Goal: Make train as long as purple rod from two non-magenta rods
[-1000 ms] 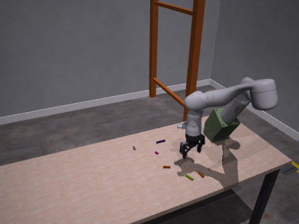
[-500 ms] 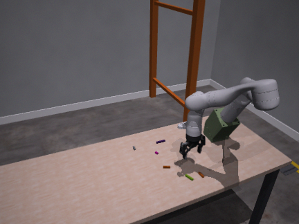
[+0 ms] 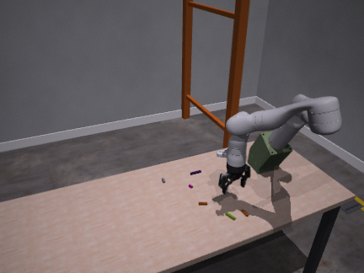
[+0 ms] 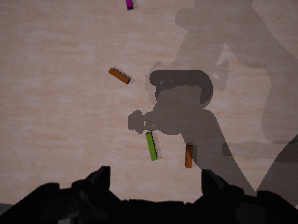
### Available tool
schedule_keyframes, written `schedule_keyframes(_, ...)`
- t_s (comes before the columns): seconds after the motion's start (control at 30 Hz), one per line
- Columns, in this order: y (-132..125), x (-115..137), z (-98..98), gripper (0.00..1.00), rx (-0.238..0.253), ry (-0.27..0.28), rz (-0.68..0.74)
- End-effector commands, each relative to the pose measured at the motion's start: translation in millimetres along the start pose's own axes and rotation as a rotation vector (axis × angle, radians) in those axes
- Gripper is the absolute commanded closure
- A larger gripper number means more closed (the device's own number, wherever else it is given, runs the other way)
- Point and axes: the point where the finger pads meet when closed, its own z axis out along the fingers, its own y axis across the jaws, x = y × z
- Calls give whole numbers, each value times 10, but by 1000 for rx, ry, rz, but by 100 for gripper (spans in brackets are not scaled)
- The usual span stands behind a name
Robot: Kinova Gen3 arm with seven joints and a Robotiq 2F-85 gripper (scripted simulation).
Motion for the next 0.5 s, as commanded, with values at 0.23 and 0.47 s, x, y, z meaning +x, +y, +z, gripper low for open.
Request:
schedule_keyframes(0.23,-28,-18,-15,0,15,6,31)
schedule_keyframes(0.47,-35,-27,-16,0,17,8,38)
